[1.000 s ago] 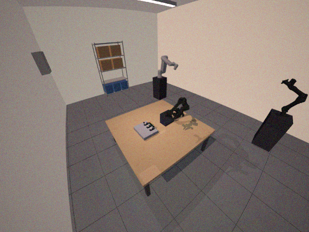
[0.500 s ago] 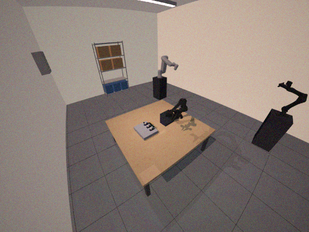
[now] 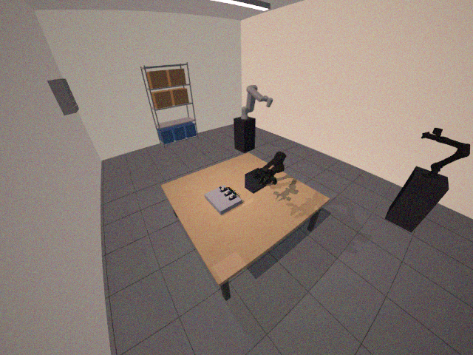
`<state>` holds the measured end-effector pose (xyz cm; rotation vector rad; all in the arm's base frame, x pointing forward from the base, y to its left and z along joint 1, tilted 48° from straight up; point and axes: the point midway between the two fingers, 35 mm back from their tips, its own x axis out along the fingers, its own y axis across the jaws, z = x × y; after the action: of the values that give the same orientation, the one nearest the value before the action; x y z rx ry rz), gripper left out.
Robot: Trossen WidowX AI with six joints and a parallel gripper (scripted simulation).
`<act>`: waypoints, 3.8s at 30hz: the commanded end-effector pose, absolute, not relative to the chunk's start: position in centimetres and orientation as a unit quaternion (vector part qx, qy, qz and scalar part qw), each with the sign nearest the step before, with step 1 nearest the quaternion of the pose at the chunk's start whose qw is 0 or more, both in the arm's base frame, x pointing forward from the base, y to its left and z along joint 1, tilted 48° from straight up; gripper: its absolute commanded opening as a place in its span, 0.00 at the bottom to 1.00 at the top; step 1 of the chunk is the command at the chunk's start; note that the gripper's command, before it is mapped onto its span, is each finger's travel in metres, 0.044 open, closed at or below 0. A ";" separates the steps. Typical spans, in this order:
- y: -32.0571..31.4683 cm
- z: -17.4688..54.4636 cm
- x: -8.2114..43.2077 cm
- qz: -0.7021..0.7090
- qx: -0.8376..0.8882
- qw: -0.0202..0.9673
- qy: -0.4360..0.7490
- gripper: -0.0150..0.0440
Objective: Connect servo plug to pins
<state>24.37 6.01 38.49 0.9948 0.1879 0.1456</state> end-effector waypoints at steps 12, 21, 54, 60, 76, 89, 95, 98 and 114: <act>5.0 37.1 26.8 0.063 0.366 0.927 0.055 0.45; 4.2 36.4 28.1 0.056 0.298 0.952 0.034 0.45; 0.4 33.2 31.3 0.006 0.027 0.999 -0.028 0.45; -0.2 31.7 32.7 0.003 0.018 1.000 0.002 0.45; -2.1 24.4 37.9 -0.005 0.132 0.974 0.182 0.45; -4.0 17.8 40.4 -0.034 0.243 0.916 0.317 0.45; -5.0 14.6 41.0 -0.054 0.298 0.877 0.373 0.45; -5.4 13.1 41.2 -0.066 0.325 0.854 0.400 0.45; -7.6 4.9 40.8 -0.138 0.469 0.702 0.519 0.45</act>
<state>40.89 -7.09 6.19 0.9658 1.1034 -0.2718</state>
